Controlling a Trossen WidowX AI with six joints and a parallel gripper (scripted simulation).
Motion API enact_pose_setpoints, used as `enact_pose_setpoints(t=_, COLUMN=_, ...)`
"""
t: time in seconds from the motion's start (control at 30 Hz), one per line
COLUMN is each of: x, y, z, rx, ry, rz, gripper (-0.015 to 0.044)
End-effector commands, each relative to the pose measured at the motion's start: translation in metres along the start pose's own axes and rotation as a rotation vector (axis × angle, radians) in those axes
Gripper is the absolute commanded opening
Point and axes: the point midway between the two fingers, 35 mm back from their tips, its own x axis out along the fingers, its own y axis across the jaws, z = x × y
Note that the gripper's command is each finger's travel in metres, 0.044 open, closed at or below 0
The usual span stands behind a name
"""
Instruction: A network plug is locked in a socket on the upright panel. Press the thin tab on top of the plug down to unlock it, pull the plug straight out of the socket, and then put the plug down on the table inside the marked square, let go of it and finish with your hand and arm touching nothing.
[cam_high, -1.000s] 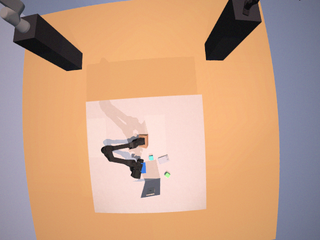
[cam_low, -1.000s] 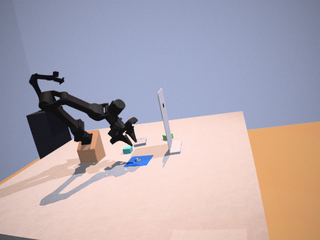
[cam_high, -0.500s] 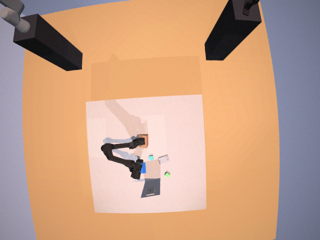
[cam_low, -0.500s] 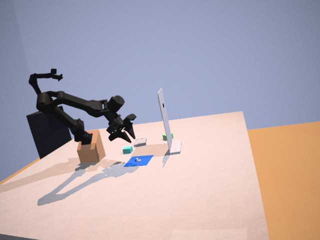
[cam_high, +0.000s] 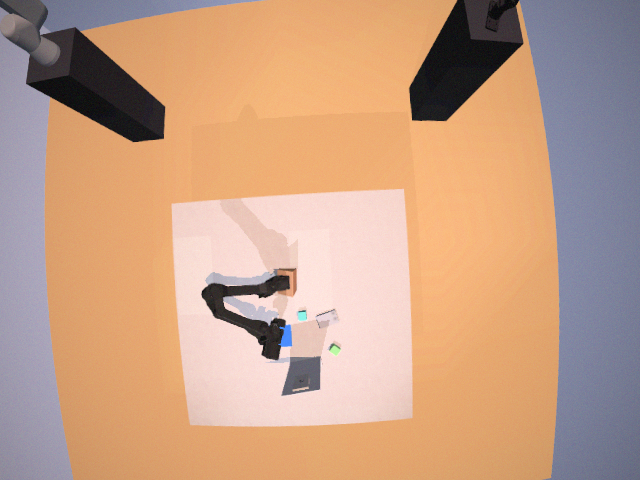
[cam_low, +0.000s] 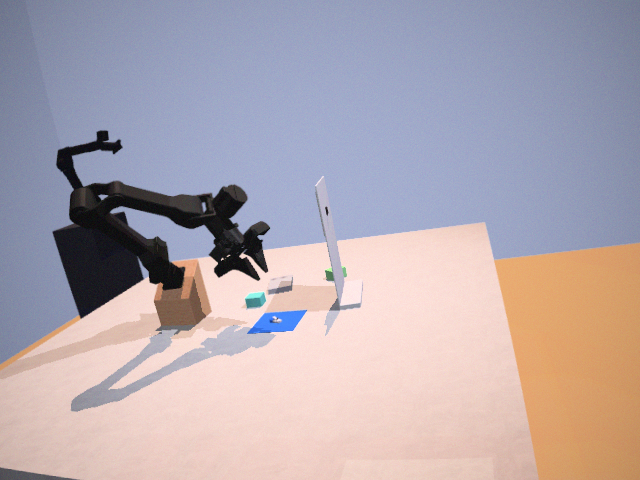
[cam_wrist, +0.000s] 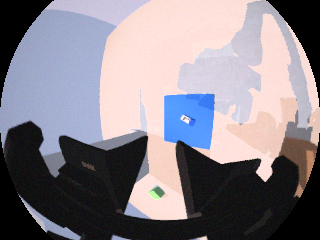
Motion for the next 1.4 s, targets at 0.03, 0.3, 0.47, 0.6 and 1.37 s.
enact_pose_setpoints(t=0.03, x=-0.007, y=0.008, z=-0.002, rx=0.004, ry=0.003, rz=-0.002, gripper=0.0156)
enact_pose_setpoints(t=0.3, x=-0.025, y=0.023, z=-0.005, rx=0.006, ry=0.007, rz=-0.007, gripper=0.0156)
enact_pose_setpoints(t=0.47, x=-0.038, y=0.032, z=-0.005, rx=0.008, ry=0.007, rz=-0.007, gripper=0.0156)
enact_pose_setpoints(t=0.6, x=-0.049, y=0.04, z=-0.005, rx=0.006, ry=0.006, rz=-0.006, gripper=0.0156)
enact_pose_setpoints(t=1.37, x=-0.088, y=0.06, z=0.002, rx=0.008, ry=-0.004, rz=0.005, gripper=0.034)
